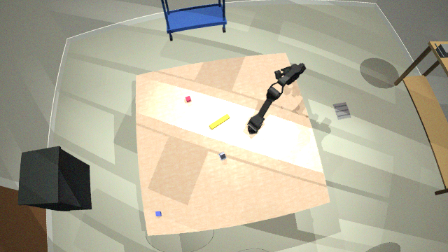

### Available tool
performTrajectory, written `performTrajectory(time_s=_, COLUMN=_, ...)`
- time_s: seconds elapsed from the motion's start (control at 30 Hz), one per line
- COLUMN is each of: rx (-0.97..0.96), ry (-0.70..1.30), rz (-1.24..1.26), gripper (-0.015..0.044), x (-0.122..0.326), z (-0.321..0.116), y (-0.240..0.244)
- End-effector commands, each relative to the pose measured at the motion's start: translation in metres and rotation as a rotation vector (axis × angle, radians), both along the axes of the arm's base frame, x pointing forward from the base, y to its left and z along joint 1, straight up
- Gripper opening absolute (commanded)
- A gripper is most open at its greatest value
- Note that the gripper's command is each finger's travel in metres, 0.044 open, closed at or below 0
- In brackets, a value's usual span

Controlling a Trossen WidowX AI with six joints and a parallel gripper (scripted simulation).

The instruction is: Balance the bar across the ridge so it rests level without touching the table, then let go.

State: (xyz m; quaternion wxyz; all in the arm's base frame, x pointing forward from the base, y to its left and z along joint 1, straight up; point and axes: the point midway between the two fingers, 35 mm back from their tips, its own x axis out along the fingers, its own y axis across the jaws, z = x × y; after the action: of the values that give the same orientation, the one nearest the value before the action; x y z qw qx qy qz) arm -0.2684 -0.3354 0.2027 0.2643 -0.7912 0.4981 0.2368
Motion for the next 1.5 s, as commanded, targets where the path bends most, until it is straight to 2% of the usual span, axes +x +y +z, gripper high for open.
performTrajectory(time_s=0.0, rx=-0.01, ry=0.066, rz=0.102, gripper=0.0315, x=0.021, z=-0.002, y=-0.009)
performTrajectory(time_s=0.73, rx=-0.134, ry=0.415, rz=0.742, gripper=0.0315, x=0.145, z=-0.014, y=-0.038)
performTrajectory(time_s=1.47, rx=-0.36, ry=0.702, rz=1.413, gripper=0.0315, x=0.262, z=-0.028, y=-0.026)
